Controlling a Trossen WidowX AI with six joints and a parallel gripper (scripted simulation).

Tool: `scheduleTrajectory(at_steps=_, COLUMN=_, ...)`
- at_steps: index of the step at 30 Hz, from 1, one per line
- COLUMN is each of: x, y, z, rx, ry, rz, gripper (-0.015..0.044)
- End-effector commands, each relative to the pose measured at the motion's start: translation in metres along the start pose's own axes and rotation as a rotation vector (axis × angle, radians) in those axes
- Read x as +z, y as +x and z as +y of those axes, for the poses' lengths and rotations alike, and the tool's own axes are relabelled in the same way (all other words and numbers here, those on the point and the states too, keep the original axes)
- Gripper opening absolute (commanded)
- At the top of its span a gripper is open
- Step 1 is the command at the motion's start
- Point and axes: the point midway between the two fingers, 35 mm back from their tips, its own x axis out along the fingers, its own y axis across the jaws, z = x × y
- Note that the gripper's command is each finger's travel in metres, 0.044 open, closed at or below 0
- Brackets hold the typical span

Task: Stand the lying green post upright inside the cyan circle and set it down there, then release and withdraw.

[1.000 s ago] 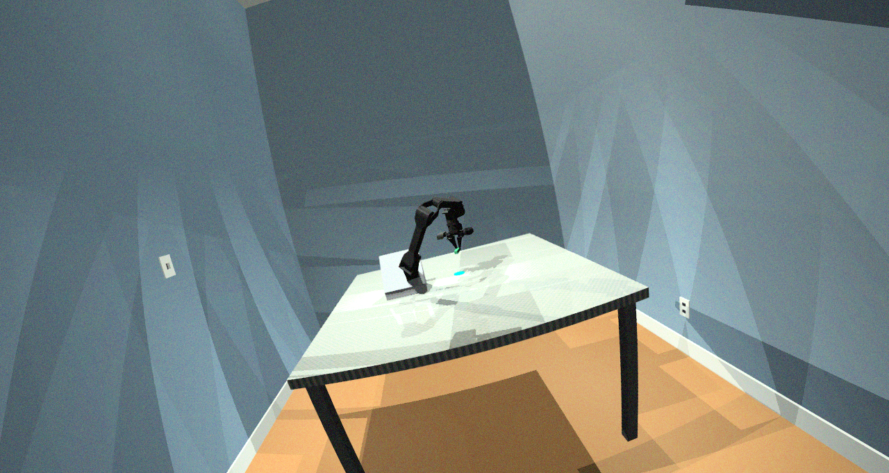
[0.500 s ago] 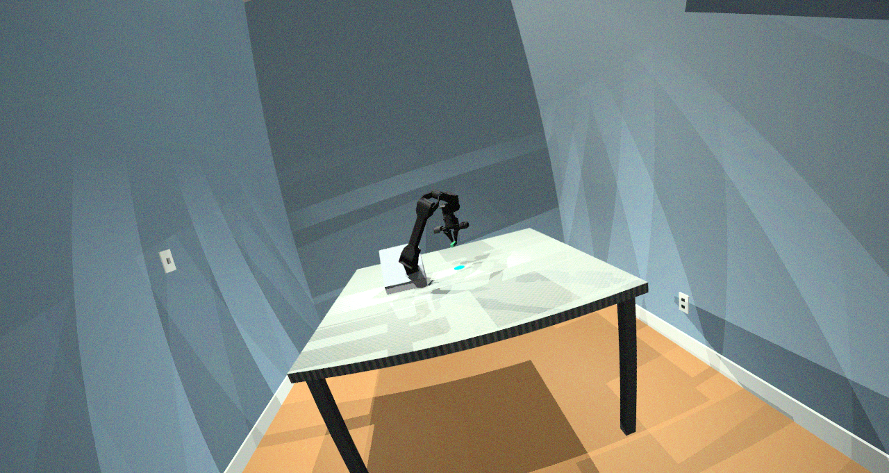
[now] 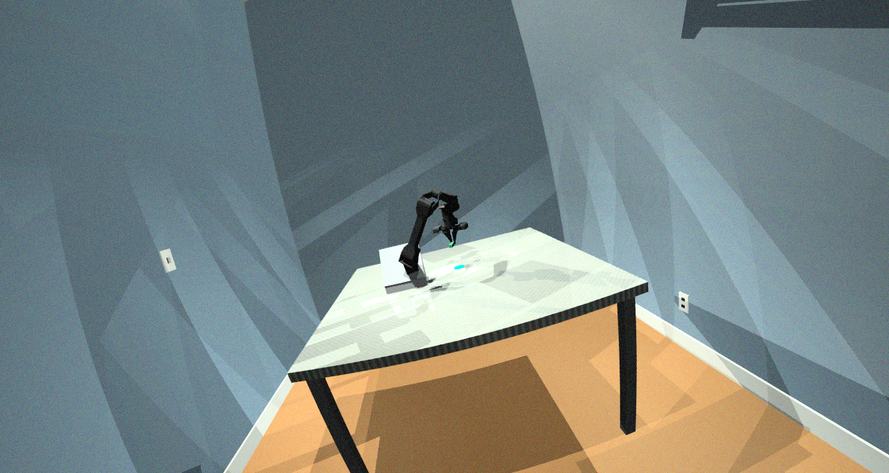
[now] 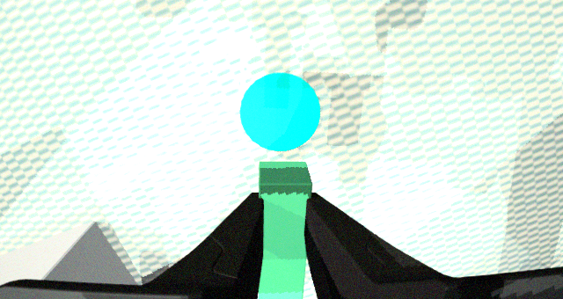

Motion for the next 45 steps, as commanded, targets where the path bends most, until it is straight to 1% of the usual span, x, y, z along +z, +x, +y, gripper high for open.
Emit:
scheduleTrajectory(at_steps=1, x=-0.001, y=0.004, z=0.002, rx=0.03, ry=0.001, rz=-0.02, gripper=0.0023)
scheduleTrajectory(at_steps=45, x=0.002, y=0.026, z=0.009, rx=0.223, ry=0.018, rz=-0.277, gripper=0.0023)
